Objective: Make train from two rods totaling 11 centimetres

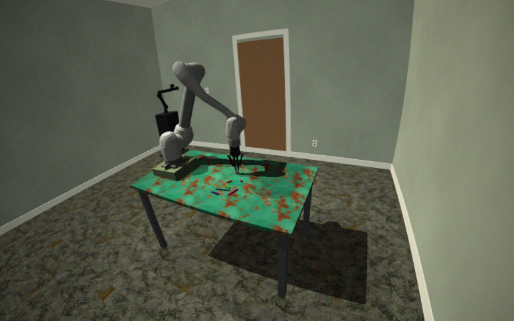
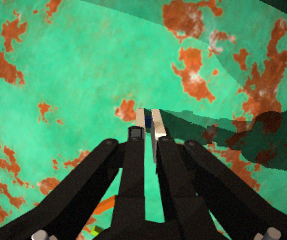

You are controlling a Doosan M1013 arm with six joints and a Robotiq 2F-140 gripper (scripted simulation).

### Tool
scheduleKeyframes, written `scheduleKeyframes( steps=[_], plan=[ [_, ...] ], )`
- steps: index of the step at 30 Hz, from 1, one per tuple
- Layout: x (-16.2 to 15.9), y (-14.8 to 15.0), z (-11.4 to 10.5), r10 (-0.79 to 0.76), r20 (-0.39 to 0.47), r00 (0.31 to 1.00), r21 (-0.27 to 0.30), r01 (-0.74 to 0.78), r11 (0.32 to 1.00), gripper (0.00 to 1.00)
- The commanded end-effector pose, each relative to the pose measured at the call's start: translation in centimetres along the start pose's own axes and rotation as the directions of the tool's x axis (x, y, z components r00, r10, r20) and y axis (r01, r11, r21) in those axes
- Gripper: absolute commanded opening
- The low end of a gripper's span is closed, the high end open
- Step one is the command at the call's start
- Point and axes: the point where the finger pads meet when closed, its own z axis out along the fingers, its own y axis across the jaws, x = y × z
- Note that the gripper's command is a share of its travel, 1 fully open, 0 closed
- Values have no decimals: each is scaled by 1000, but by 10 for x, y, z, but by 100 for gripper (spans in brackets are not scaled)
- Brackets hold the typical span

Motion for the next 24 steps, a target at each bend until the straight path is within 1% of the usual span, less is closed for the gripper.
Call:
scheduleKeyframes(
  steps=[1,7,8,10,11,13,14,18,19,24],
  plan=[
    [0,0,0,0,0,1000,0,0,1000,3],
    [0,0,0,0,0,1000,0,0,1000,3],
    [0,0,0,0,0,1000,0,0,1000,5],
    [0,0,0,0,0,1000,0,0,1000,5],
    [0,0,0,0,0,1000,0,0,1000,8],
    [0,0,0,0,0,1000,0,0,1000,8],
    [0,0,0,0,0,1000,0,0,1000,10],
    [0,0,0,0,0,1000,0,0,1000,10],
    [0,0,0,0,0,1000,0,0,1000,12],
    [0,0,0,0,0,1000,0,0,1000,15]
  ],
)
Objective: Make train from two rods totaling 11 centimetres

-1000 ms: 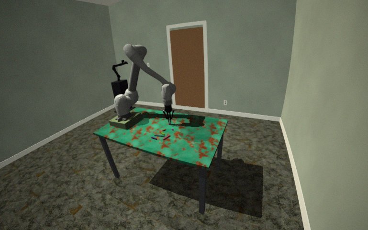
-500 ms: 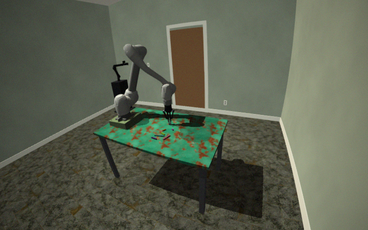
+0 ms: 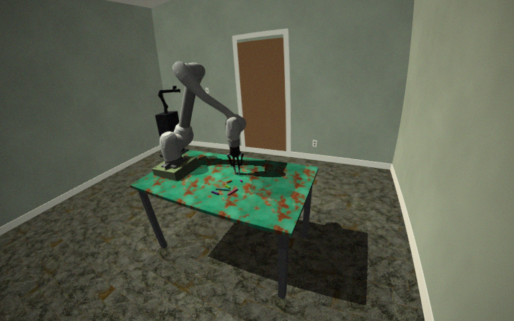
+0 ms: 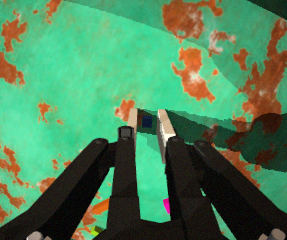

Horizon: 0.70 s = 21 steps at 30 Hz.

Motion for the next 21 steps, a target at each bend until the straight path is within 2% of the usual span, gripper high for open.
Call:
scheduleKeyframes(
  steps=[1,13,21],
  plan=[
    [0,0,0,0,0,1000,0,0,1000,15],
    [0,0,-3,0,0,1000,0,0,1000,15],
    [0,0,-32,0,0,1000,0,0,1000,15]
  ],
)
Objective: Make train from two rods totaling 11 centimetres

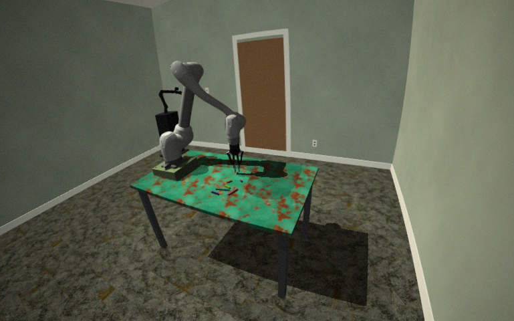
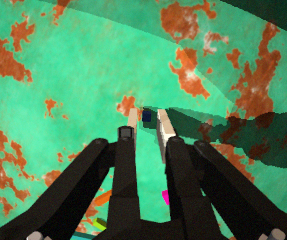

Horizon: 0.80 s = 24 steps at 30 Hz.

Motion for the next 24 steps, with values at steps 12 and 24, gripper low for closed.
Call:
scheduleKeyframes(
  steps=[12,24],
  plan=[
    [0,0,-64,0,0,1000,0,0,1000,15],
    [0,0,-73,0,0,1000,0,0,1000,100]
  ],
)
